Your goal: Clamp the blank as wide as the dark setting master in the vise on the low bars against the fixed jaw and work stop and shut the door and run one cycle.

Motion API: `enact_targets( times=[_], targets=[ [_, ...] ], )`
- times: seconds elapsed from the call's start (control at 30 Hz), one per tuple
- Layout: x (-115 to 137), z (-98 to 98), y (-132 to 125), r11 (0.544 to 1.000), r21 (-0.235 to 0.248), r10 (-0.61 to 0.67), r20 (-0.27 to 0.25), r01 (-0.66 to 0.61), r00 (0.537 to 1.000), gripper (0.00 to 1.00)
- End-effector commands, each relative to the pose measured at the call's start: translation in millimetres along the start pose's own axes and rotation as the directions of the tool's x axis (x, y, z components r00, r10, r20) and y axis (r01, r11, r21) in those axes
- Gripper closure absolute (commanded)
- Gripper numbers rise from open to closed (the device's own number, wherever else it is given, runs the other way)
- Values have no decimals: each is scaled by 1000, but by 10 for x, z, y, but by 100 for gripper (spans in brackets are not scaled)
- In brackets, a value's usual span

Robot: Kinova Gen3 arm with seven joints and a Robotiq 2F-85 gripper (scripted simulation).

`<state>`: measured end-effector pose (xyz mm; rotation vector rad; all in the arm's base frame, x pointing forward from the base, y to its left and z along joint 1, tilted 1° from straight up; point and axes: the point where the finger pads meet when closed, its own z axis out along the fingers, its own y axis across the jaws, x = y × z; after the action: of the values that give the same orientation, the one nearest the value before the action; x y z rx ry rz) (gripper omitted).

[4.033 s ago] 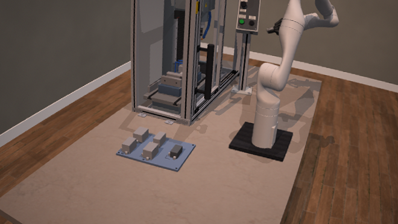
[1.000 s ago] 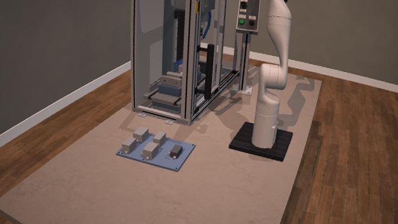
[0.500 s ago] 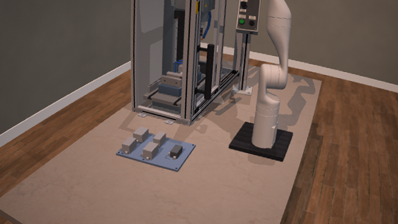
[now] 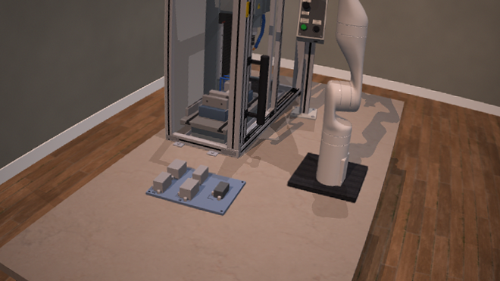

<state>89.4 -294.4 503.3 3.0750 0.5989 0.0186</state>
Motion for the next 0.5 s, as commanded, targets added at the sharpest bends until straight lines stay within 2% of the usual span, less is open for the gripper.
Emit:
enact_targets(
  times=[0.0,0.13,0.3,0.47],
  targets=[
    [6,-5,-6,1000,-2,1,0,-1,1000,90],
    [6,-5,-6,1000,-2,1,0,-1,1000,90],
    [297,-4,-530,1000,-2,1,0,-1,1000,90],
    [297,-4,-530,1000,-2,1,0,-1,1000,90]
  ],
)
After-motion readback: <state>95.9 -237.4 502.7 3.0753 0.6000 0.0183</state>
